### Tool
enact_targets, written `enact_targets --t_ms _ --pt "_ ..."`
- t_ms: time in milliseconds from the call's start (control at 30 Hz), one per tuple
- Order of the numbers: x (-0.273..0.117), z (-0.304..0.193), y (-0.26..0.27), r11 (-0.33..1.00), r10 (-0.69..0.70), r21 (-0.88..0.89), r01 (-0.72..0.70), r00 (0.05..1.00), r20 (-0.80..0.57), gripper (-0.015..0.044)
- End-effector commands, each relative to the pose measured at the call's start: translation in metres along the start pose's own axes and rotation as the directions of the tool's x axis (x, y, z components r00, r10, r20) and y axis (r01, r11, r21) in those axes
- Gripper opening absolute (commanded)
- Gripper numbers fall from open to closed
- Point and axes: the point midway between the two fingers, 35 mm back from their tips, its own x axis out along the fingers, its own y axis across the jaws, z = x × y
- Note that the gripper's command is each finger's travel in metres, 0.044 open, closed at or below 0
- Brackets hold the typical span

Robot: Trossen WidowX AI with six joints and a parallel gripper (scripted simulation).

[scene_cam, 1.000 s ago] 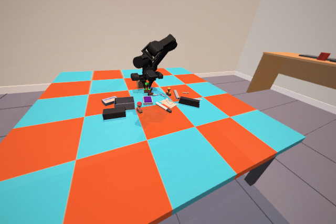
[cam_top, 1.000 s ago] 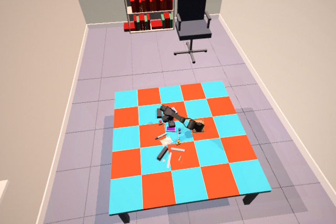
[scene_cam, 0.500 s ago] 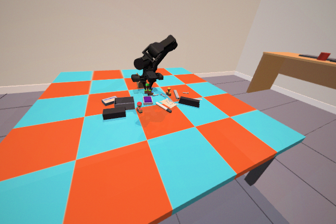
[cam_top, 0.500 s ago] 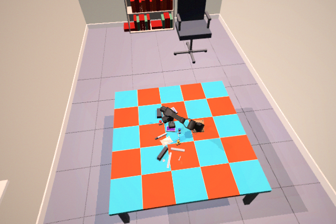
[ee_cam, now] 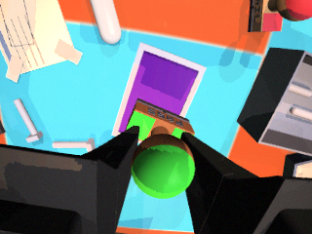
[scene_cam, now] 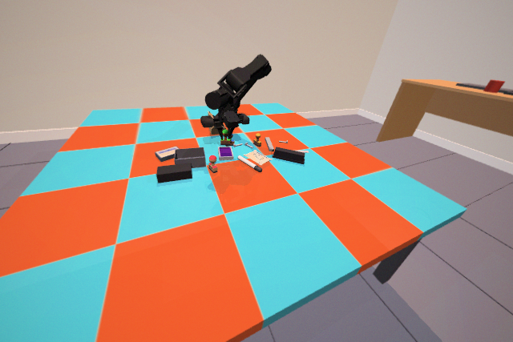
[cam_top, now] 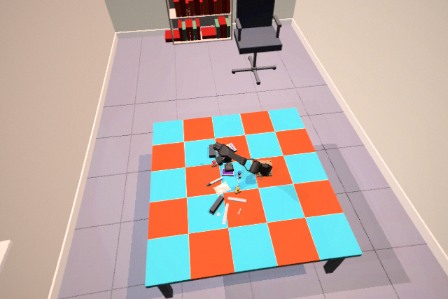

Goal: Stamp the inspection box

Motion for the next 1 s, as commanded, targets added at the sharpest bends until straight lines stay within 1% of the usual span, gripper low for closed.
enact_targets --t_ms 0,967 --pt "0.003 0.001 0.000 1.000 0.002 0.003 -0.002 1.000 0.003 0.0000" --pt "0.022 0.000 0.000 1.000 0.004 0.003 -0.004 1.000 0.003 0.0000"
